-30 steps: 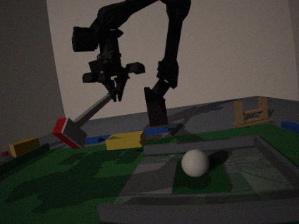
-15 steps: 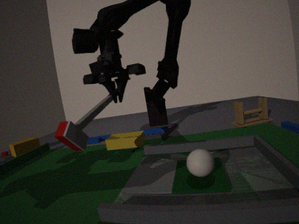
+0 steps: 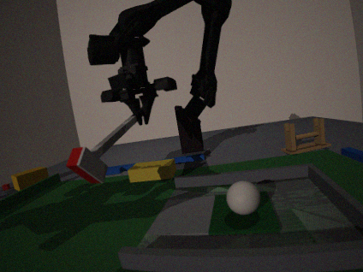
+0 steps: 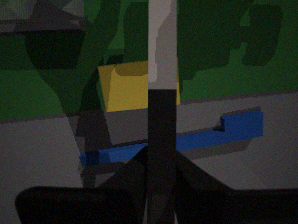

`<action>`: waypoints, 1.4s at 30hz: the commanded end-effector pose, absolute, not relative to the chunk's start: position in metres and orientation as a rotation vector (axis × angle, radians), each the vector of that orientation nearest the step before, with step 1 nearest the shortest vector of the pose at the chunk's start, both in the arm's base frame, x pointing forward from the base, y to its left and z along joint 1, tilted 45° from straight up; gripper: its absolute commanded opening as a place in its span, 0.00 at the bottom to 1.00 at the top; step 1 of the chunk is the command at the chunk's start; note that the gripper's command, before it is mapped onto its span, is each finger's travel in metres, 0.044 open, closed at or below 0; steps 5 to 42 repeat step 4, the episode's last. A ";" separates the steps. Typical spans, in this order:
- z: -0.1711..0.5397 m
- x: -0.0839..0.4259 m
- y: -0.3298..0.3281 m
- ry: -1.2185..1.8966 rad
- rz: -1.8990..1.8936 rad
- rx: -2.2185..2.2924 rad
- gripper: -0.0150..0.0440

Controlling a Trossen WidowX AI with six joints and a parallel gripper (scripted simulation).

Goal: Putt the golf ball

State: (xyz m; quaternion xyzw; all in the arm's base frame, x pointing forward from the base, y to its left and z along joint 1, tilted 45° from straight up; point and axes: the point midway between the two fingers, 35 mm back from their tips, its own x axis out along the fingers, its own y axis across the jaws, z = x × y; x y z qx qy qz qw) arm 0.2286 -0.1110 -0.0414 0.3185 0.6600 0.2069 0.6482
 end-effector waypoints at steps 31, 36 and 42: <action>-0.042 0.229 -0.111 1.499 0.467 0.726 0.25; -0.042 0.229 -0.111 1.499 0.467 0.726 0.25; -0.042 0.229 -0.111 1.499 0.467 0.726 0.25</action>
